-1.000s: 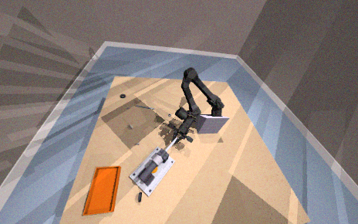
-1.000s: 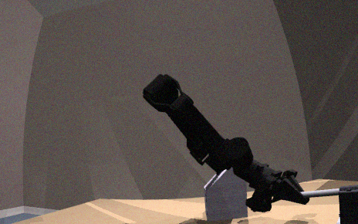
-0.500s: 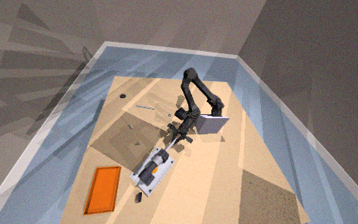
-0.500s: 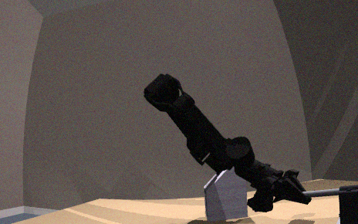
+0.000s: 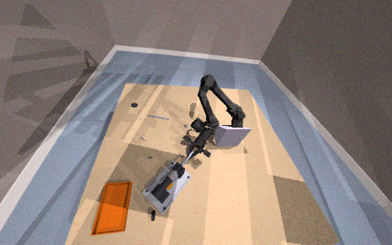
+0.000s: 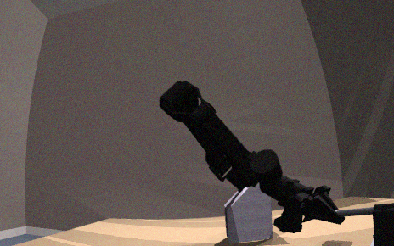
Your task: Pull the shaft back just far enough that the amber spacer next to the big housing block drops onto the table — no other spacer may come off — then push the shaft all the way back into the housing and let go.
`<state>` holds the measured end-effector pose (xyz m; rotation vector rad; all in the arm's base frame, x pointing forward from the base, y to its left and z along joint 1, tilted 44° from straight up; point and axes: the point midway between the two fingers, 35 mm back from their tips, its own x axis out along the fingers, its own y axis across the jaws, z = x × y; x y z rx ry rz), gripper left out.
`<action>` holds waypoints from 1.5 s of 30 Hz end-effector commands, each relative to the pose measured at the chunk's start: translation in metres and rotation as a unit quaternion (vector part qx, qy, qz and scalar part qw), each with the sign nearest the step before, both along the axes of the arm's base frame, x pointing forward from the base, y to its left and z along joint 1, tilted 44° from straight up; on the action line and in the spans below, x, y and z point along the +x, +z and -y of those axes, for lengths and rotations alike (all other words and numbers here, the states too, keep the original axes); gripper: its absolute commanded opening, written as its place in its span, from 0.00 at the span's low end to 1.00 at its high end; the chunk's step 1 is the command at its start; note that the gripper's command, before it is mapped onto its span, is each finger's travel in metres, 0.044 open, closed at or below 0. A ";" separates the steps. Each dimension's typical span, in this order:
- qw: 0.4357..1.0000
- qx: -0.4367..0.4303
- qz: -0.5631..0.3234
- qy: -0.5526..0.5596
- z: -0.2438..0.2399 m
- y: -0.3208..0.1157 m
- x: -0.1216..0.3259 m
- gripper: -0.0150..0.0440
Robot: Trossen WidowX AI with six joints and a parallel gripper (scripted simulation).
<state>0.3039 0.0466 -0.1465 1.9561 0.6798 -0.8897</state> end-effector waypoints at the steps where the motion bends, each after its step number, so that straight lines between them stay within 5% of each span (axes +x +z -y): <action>1: 1.000 0.002 0.001 0.002 -0.003 -0.001 0.003 0.25; 45: 1.000 0.003 0.002 0.002 -0.010 -0.007 0.012 0.25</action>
